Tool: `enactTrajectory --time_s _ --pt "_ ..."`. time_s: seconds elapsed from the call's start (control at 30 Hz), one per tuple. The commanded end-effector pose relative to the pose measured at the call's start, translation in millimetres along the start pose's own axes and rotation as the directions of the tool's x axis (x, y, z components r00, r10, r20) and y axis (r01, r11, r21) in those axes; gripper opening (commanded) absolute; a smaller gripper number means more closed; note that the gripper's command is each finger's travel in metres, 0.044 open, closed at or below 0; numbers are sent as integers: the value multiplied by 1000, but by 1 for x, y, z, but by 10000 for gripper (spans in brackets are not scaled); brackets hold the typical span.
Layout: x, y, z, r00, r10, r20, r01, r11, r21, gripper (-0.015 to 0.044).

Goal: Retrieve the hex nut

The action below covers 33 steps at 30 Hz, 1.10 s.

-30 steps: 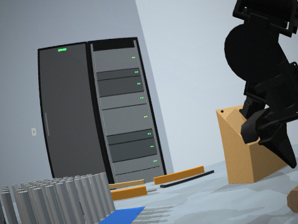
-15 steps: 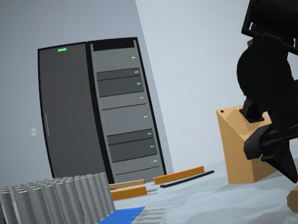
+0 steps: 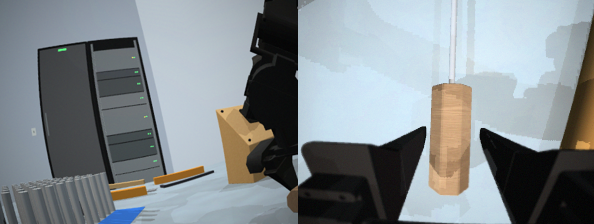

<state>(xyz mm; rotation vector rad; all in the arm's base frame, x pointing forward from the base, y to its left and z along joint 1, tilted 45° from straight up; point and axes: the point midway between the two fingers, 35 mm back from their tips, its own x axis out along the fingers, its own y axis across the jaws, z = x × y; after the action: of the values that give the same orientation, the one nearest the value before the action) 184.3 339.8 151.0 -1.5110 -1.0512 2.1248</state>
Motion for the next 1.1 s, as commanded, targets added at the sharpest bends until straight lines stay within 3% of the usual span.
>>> enactTrajectory --time_s 0.0,0.43,0.6,1.07 --pt "4 3 0 1000 7 2 -7 1000 8 221" --pt "4 3 0 1000 7 2 -7 1000 8 134" --pt "-21 3 3 1000 14 0 -14 1000 7 3" --pt "-118 2 41 1000 14 2 -14 1000 6 0"
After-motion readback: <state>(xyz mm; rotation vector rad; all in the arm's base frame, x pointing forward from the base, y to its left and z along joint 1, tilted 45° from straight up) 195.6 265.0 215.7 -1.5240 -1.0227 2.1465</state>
